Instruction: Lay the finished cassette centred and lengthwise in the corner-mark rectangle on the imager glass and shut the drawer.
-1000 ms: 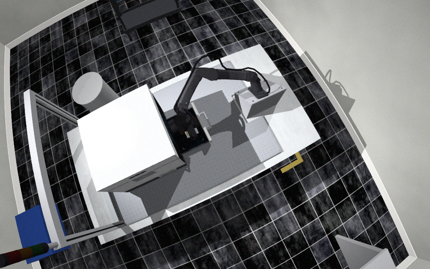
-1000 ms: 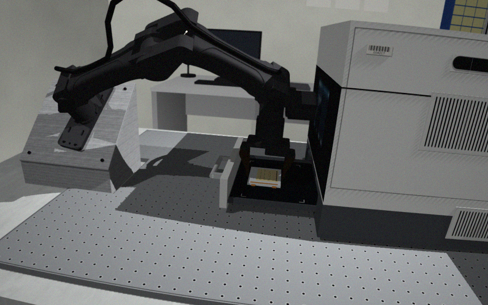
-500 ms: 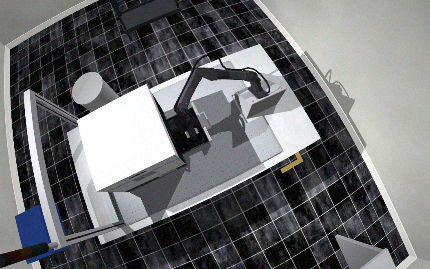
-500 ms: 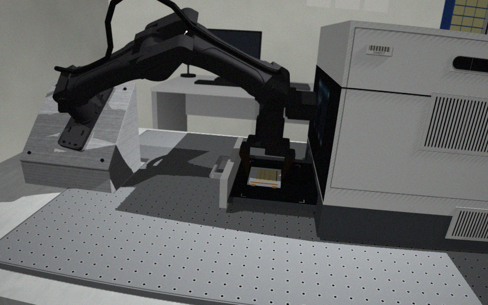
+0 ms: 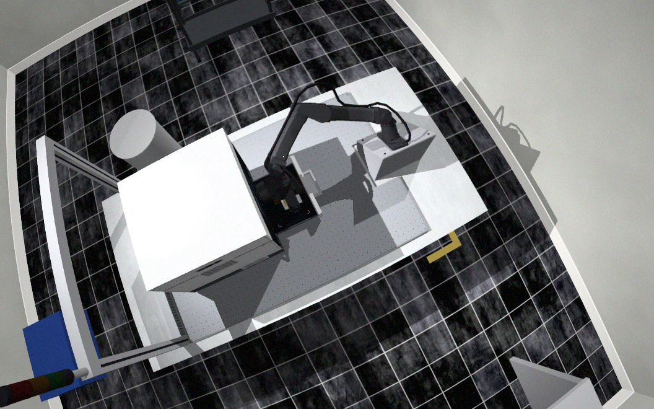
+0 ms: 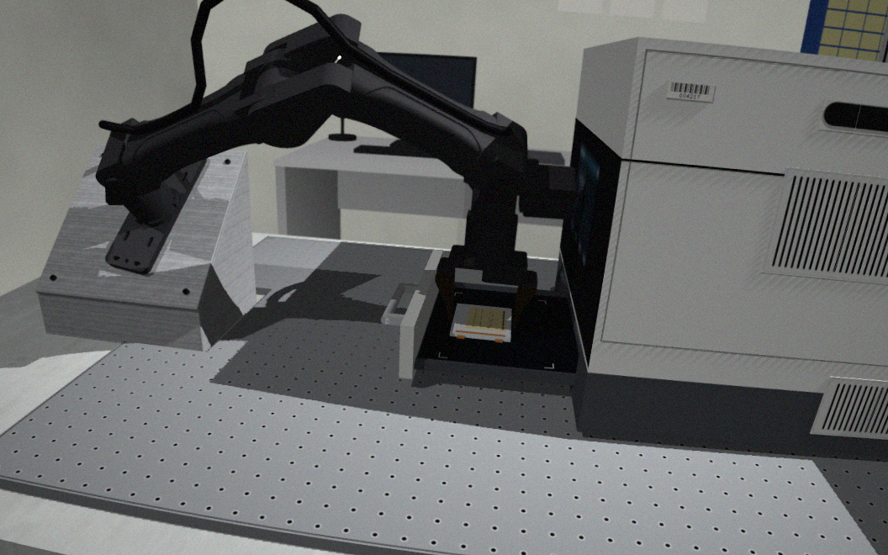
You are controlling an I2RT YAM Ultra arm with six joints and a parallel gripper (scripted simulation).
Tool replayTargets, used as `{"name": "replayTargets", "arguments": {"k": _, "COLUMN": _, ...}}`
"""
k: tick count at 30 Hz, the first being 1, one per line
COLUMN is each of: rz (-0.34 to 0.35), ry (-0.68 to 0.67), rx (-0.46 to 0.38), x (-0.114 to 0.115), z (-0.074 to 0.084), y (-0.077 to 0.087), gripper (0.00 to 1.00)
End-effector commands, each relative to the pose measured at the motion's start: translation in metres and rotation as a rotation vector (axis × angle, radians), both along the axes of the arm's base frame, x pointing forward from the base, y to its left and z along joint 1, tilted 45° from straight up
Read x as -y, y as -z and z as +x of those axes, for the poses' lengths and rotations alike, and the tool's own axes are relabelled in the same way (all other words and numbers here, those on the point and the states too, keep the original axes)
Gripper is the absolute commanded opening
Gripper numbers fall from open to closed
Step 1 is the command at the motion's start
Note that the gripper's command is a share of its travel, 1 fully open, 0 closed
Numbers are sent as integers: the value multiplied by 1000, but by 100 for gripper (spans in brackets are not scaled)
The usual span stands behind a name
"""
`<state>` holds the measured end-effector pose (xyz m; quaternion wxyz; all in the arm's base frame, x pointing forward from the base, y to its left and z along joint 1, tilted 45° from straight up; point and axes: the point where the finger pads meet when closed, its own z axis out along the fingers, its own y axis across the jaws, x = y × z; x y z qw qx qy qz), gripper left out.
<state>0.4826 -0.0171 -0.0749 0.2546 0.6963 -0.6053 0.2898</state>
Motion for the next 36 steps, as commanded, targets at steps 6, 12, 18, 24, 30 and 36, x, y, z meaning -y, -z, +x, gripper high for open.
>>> {"name": "replayTargets", "arguments": {"k": 6, "rz": 17, "ry": -19, "rx": 38, "x": -17, "z": 9, "y": -16, "gripper": 91}}
{"name": "replayTargets", "arguments": {"k": 12, "rz": 18, "ry": -19, "rx": 38, "x": -17, "z": 9, "y": -16, "gripper": 91}}
{"name": "replayTargets", "arguments": {"k": 18, "rz": 24, "ry": -45, "rx": 72, "x": -19, "z": 18, "y": -18, "gripper": 91}}
{"name": "replayTargets", "arguments": {"k": 24, "rz": 15, "ry": -61, "rx": 50, "x": -18, "z": 10, "y": -12, "gripper": 91}}
{"name": "replayTargets", "arguments": {"k": 30, "rz": 14, "ry": -61, "rx": 41, "x": -19, "z": 15, "y": -10, "gripper": 91}}
{"name": "replayTargets", "arguments": {"k": 36, "rz": 27, "ry": -78, "rx": 104, "x": -23, "z": 28, "y": -21, "gripper": 91}}
